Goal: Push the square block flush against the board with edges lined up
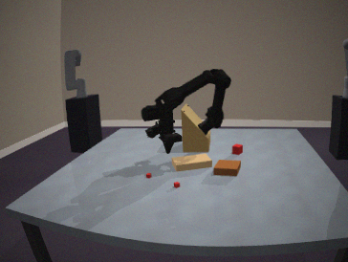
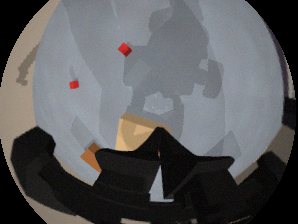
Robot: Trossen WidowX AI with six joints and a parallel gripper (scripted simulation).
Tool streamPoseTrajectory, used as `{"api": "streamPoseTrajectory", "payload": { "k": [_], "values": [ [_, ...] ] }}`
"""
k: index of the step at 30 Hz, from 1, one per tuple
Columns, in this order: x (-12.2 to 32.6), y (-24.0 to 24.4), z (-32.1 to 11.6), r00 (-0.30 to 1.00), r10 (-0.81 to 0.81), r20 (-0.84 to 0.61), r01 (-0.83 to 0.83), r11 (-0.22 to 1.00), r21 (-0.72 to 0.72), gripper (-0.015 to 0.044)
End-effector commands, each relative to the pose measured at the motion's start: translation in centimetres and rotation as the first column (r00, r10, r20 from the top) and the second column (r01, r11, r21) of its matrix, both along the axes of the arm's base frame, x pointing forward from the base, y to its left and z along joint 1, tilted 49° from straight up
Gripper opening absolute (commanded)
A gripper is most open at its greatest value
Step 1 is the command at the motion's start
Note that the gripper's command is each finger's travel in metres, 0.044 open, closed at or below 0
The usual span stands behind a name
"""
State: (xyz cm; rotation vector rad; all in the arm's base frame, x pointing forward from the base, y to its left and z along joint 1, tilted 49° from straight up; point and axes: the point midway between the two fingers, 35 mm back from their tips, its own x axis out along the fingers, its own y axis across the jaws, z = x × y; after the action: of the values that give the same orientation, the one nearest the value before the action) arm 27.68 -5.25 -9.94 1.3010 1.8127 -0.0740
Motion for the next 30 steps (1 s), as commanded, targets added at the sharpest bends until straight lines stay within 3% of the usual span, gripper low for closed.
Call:
{"api": "streamPoseTrajectory", "payload": {
  "k": [1, 8, 13, 30],
  "values": [
    [-1.0, -0.5, -0.8, 0.993, -0.075, -0.092, 0.075, 0.997, -0.008, 0.0],
    [-1.6, -0.7, -1.6, 0.979, -0.131, -0.154, 0.13, 0.991, -0.017, 0.0],
    [-2.0, 3.3, -5.0, 0.979, -0.13, -0.154, 0.129, 0.991, -0.014, 0.0],
    [-2.6, 4.4, -3.6, 0.979, -0.13, -0.155, 0.13, 0.991, -0.014, 0.0]
  ]
}}
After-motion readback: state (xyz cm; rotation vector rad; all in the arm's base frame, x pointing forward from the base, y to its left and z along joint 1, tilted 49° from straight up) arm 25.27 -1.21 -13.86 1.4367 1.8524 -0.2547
